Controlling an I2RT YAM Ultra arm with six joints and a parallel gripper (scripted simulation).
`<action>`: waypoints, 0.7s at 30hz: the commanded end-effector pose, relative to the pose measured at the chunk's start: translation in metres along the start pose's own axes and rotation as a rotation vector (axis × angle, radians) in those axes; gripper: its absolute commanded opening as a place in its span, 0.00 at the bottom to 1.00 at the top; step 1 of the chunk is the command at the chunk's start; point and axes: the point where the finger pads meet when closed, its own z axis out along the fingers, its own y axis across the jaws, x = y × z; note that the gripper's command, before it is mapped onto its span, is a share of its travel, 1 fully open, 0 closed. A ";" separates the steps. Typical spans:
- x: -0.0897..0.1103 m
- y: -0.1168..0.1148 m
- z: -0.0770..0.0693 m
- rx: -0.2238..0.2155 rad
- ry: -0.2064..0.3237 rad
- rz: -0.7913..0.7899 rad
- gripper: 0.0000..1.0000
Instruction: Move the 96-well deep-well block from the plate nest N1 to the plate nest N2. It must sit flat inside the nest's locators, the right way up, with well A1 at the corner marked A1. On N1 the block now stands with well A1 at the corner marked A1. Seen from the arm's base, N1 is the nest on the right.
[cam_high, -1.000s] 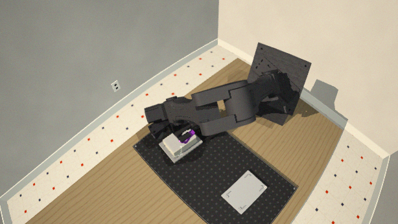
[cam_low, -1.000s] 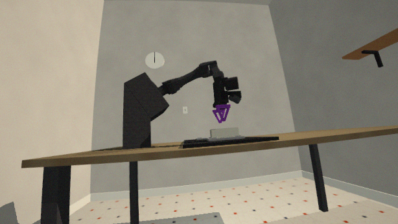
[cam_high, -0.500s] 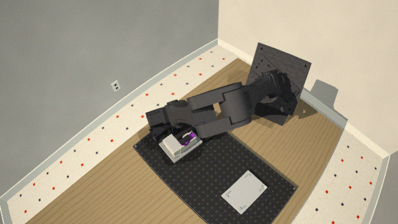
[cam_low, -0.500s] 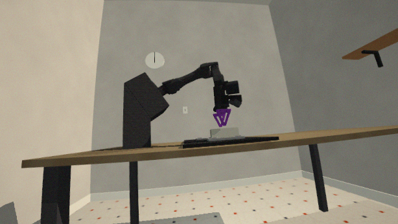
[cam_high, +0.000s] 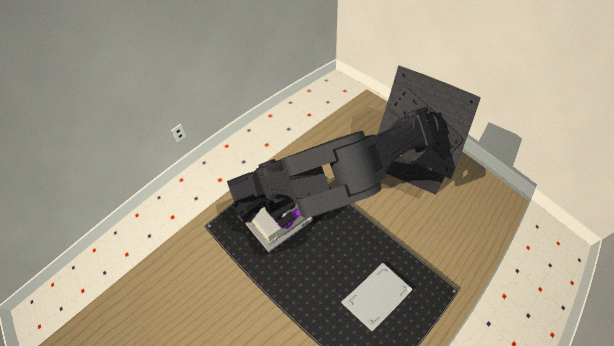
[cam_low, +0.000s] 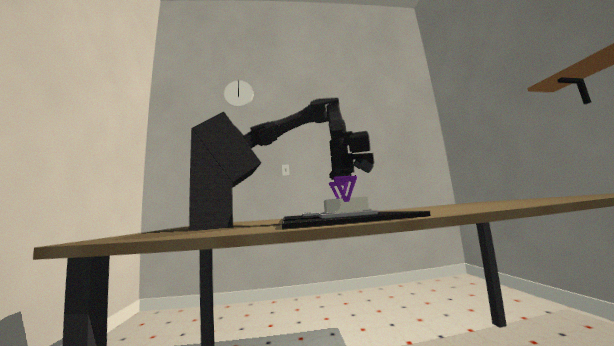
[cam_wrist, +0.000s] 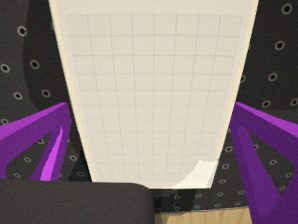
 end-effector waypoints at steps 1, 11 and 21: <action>-0.005 -0.003 0.000 0.011 -0.017 -0.002 1.00; -0.006 -0.003 0.016 0.011 -0.017 -0.002 1.00; -0.006 -0.003 0.027 0.011 -0.017 -0.002 1.00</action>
